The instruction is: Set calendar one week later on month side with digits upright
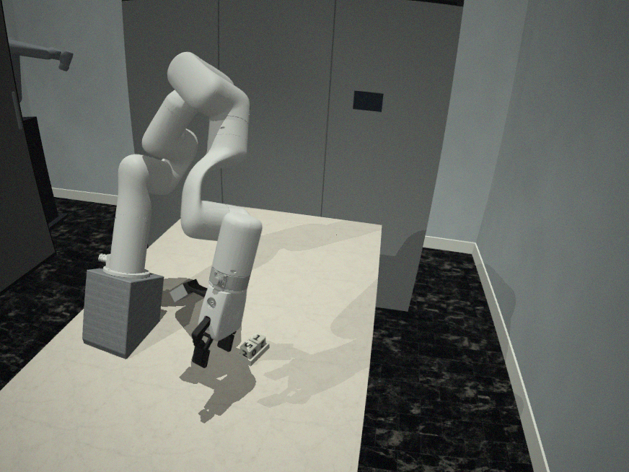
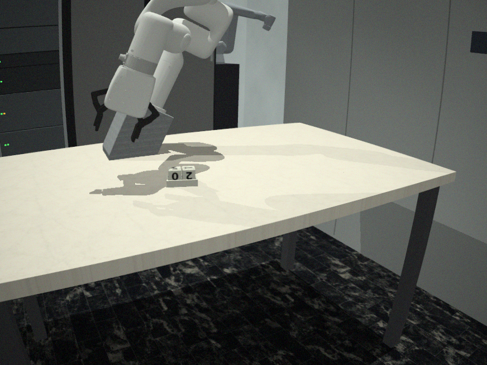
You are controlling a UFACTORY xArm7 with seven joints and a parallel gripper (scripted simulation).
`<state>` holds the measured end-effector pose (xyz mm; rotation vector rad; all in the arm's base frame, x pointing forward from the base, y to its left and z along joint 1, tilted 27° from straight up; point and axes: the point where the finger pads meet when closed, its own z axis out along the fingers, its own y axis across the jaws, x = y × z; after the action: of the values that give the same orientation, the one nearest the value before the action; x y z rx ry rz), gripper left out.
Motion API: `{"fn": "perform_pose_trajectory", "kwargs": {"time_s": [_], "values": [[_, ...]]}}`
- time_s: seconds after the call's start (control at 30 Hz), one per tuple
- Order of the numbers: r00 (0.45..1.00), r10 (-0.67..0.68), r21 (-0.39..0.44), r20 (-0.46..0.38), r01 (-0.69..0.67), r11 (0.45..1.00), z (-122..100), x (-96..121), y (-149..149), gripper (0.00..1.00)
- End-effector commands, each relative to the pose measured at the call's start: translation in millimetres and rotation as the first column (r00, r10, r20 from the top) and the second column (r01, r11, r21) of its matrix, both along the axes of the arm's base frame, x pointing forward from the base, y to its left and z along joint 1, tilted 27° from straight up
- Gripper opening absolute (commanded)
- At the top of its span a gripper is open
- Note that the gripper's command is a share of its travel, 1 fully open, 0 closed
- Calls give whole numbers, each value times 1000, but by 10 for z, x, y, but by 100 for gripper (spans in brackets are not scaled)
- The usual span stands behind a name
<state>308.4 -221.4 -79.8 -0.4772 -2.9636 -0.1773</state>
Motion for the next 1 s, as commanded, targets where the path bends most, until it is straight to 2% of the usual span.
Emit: {"fn": "perform_pose_trajectory", "kwargs": {"time_s": [0.0,0.3,0.37,0.93,0.97], "values": [[999,-28,26,21,27,999,54,23,75,100],[999,-28,26,21,27,999,54,23,75,100],[990,-120,149,73,108,983,306,240,592,100],[990,-120,149,73,108,983,306,240,592,100],[984,-153,200,89,133,971,422,321,798,100]]}}
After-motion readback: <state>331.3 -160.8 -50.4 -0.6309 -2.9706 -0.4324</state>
